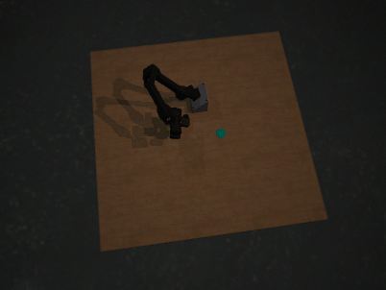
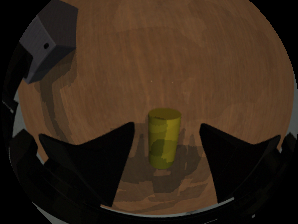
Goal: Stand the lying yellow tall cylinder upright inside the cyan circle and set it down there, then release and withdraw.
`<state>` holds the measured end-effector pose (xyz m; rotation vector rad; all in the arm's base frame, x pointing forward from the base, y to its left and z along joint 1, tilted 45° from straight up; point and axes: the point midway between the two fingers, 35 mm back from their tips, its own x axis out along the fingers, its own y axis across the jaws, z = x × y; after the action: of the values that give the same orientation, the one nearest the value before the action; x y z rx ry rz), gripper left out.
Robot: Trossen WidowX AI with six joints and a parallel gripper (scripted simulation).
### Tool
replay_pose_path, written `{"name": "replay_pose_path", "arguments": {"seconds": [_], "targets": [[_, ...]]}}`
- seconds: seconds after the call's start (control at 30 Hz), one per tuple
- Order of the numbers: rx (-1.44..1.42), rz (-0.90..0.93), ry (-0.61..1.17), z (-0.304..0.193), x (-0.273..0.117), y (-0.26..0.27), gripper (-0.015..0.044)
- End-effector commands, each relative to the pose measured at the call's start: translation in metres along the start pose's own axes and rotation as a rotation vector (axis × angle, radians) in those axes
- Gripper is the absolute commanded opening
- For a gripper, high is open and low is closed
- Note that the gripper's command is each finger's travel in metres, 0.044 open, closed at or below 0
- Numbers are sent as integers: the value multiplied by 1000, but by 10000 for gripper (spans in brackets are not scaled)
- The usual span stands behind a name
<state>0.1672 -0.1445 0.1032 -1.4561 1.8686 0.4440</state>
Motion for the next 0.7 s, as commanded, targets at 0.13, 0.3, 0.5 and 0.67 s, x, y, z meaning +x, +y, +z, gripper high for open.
{"name": "replay_pose_path", "arguments": {"seconds": [0.13,0.3,0.5,0.67], "targets": [[-3,-3,15,-3,15,3,231],[-3,-3,15,-3,15,3,105],[-3,-3,11,-2,10,2,105],[-4,-2,1,1,-4,0,105]]}}
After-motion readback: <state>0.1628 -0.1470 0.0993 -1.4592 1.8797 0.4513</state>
